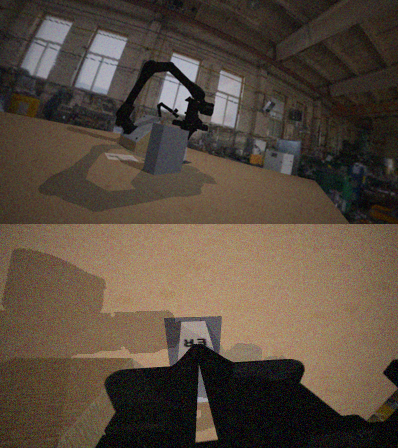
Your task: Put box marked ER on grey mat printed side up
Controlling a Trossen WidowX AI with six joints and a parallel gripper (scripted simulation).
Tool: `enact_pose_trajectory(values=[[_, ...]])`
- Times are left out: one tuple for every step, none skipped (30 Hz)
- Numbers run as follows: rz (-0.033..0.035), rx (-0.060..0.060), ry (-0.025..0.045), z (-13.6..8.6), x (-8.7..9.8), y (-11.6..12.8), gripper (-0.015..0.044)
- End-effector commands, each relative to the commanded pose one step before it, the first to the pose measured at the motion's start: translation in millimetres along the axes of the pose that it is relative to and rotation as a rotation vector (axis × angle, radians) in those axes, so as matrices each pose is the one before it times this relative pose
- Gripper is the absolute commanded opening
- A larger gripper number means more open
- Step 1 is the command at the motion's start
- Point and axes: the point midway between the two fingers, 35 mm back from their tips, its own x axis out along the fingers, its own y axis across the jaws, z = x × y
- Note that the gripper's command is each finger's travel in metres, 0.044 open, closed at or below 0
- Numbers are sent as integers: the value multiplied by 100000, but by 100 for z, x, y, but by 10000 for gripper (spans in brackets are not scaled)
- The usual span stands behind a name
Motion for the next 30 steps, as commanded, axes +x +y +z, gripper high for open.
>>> enact_pose_trajectory(values=[[107,-318,476,-859,177,46,0],[3,-1,13,-130,7,7,0],[2,0,8,-78,4,4,0],[1,0,3,-26,1,2,0],[-45,330,-406,485,-160,-40,0],[0,0,0,0,0,0,0],[0,0,0,0,0,0,0],[0,0,0,0,0,0,0],[0,0,0,0,0,0,0],[0,0,0,0,0,0,0],[0,0,0,0,0,0,0],[0,0,0,0,0,0,0],[0,0,0,0,0,0,0],[0,0,0,0,0,0,0],[-776,32,-374,-20,-198,8,0],[-2322,94,-1132,-61,-592,30,0],[-3844,148,-1918,-98,-980,55,0],[-4623,168,-2381,-109,-1180,68,0],[-4573,159,-2439,-96,-1169,64,0],[-3727,127,-2053,-68,-954,46,0],[-2219,76,-1251,-35,-569,22,0],[-737,25,-420,-10,-189,6,0],[0,0,0,0,0,0,0],[0,0,0,0,0,0,0],[0,0,0,0,0,0,0],[2044,743,302,260,243,-277,0],[0,0,0,0,0,0,0],[0,0,0,0,0,0,0],[0,0,0,0,0,0,0],[0,0,0,0,0,0,0]])
